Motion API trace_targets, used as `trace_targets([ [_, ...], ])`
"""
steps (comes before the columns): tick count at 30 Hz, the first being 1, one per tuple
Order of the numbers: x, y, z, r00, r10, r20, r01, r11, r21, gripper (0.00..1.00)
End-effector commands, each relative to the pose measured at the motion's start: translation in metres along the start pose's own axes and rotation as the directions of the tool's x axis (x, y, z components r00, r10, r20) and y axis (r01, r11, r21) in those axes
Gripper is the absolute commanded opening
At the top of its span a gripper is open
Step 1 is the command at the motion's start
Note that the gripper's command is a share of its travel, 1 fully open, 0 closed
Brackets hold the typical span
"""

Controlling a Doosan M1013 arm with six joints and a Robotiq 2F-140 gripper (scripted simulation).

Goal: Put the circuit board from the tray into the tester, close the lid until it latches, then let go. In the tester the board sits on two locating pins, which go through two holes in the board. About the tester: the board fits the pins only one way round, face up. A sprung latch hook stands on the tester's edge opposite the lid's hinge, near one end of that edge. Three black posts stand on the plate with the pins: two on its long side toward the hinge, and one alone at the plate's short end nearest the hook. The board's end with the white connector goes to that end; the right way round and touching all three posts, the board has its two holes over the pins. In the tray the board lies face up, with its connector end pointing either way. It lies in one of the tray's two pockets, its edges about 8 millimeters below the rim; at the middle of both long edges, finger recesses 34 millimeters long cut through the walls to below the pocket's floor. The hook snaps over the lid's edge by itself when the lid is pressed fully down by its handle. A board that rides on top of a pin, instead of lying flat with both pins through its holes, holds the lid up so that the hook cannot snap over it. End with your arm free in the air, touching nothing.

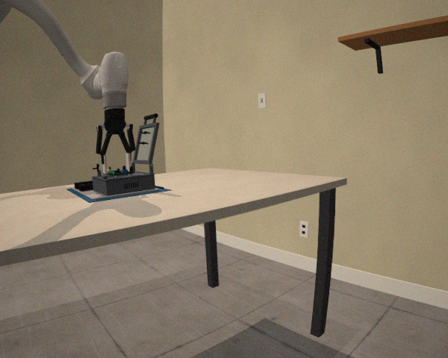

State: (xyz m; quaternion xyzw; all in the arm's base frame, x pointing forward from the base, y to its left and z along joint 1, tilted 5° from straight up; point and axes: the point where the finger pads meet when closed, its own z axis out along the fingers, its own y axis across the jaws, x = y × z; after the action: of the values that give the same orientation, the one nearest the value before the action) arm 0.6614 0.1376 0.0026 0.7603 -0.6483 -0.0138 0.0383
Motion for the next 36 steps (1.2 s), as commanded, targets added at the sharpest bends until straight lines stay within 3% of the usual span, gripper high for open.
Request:
trace_targets([
  [1,0.0,0.0,0.0,1.0,0.0,0.0,0.0,1.0,0.0,0.58],
  [26,0.0,0.0,-0.001,1.0,0.0,0.0,0.0,1.0,0.0,0.58],
  [36,0.0,0.0,-0.015,1.0,0.0,0.0,0.0,1.0,0.0,0.58],
])
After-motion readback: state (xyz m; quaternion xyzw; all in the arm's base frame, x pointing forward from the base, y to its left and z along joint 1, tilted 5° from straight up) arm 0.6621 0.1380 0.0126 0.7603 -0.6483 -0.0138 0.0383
